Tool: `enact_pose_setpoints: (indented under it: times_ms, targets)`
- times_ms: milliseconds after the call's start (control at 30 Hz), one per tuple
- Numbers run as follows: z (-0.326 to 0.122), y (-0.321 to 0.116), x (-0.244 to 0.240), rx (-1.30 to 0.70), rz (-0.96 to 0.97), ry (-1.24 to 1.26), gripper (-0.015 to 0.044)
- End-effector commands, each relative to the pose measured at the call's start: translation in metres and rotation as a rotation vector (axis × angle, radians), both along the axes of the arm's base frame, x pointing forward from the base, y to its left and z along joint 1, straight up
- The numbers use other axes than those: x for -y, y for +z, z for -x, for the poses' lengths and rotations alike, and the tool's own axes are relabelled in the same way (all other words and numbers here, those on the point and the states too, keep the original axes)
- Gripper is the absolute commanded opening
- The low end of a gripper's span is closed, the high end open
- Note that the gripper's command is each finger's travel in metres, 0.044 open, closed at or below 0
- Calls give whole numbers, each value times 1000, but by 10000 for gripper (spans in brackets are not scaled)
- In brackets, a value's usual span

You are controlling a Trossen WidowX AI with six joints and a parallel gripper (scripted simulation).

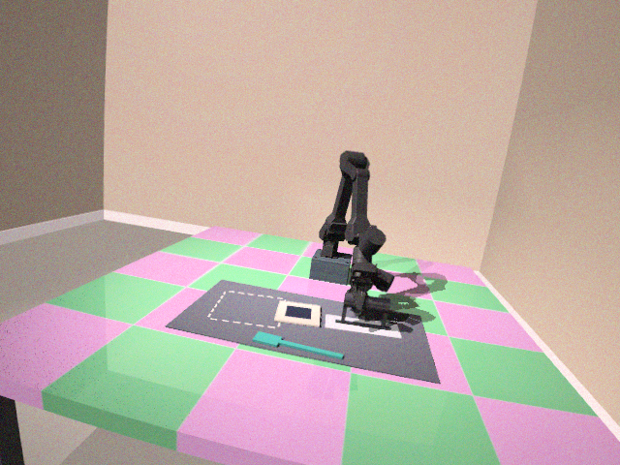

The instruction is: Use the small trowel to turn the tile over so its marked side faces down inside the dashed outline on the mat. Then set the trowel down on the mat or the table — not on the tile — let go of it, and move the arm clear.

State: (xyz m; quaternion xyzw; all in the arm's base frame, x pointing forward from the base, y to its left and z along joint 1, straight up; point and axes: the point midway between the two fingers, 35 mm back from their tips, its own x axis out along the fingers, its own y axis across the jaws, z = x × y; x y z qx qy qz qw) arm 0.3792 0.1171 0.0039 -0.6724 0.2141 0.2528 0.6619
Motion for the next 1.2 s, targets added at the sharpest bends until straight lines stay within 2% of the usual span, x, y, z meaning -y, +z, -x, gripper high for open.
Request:
enact_pose_setpoints:
  times_ms: [0, 567, 967, 1167]
  targets:
    - [0, 0, -1, 1, -3, 5, 0]
    - [1, 60, 0, 1, 0, 0, 0]
    - [1, 60, 0, 1, -2, 1, 0]
    - [12, 52, 7, -7, -70, 32, 0]
